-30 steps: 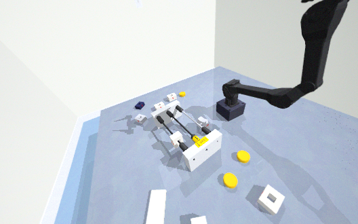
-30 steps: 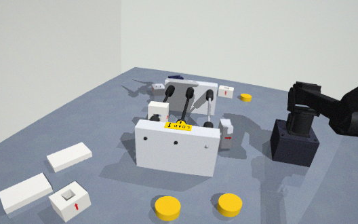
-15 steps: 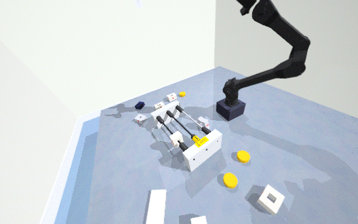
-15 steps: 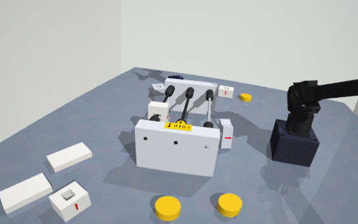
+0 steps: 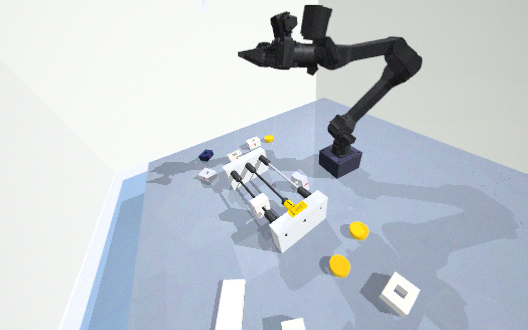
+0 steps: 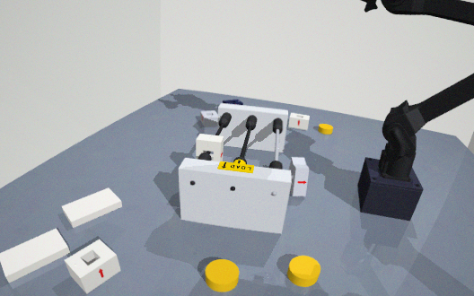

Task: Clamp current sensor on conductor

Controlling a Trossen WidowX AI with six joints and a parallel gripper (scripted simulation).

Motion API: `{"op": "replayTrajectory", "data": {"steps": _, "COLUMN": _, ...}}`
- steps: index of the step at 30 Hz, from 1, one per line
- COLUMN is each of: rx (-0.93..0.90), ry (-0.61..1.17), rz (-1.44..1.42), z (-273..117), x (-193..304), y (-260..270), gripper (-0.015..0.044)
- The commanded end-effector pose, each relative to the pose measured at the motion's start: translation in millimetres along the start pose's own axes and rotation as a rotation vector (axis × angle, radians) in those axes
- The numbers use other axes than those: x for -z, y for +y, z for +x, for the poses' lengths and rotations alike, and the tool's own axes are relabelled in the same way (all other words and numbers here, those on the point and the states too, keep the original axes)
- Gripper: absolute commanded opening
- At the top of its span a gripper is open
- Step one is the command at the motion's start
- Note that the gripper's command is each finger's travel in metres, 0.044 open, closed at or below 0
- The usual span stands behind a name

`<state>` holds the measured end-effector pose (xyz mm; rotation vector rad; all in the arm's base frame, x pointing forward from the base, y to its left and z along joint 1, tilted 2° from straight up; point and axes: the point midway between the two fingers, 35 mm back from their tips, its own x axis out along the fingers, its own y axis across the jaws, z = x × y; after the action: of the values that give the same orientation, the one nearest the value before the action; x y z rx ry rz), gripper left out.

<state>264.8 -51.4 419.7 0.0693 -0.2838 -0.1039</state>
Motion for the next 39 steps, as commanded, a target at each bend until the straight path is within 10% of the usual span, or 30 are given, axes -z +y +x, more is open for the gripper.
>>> {"op": "replayTrajectory", "data": {"steps": 1, "rx": -0.058, "ry": 0.148, "rz": -0.03, "z": 15.4, "x": 69.0, "y": 25.9, "gripper": 0.044}}
{"op": "replayTrajectory", "data": {"steps": 16, "rx": -0.11, "ry": 0.245, "rz": -0.066, "z": 16.5, "x": 112.0, "y": 49.3, "gripper": 0.044}}
{"op": "replayTrajectory", "data": {"steps": 32, "rx": -0.482, "ry": 1.302, "rz": -0.315, "z": -74.3, "x": 264.1, "y": 167.2, "gripper": 0.044}}
{"op": "replayTrajectory", "data": {"steps": 39, "rx": -0.507, "ry": 1.382, "rz": -0.362, "z": -88.6, "x": 269.2, "y": 171.9, "gripper": 0.044}}
